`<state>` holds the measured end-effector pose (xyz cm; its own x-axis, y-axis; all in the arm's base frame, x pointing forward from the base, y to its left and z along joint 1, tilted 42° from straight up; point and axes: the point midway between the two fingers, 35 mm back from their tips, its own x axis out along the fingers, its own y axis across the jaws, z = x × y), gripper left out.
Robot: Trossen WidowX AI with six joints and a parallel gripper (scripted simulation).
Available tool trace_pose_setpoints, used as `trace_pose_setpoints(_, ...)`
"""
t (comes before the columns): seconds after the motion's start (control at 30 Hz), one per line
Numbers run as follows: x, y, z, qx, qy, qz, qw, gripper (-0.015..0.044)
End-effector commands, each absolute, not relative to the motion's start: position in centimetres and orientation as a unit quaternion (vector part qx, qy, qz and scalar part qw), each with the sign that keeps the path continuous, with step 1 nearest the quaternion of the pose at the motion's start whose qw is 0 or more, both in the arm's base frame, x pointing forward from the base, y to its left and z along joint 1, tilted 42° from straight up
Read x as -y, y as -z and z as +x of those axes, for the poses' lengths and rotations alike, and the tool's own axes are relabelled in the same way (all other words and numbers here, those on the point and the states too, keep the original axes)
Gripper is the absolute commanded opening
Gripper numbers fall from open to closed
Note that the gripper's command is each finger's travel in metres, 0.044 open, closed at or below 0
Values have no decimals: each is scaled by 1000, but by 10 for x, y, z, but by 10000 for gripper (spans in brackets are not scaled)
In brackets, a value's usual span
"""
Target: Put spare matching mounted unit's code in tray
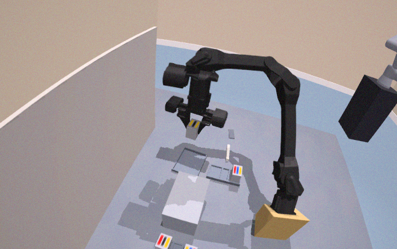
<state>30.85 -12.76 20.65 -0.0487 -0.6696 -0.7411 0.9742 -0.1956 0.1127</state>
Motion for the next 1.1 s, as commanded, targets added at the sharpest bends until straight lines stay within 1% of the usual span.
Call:
trace_pose_setpoints(0.0, 130, -201, 308, -222, 691, 344, 595, 0)
trace_pose_setpoints(1.07, 150, -180, 311, -223, 691, 346, 595, 0)
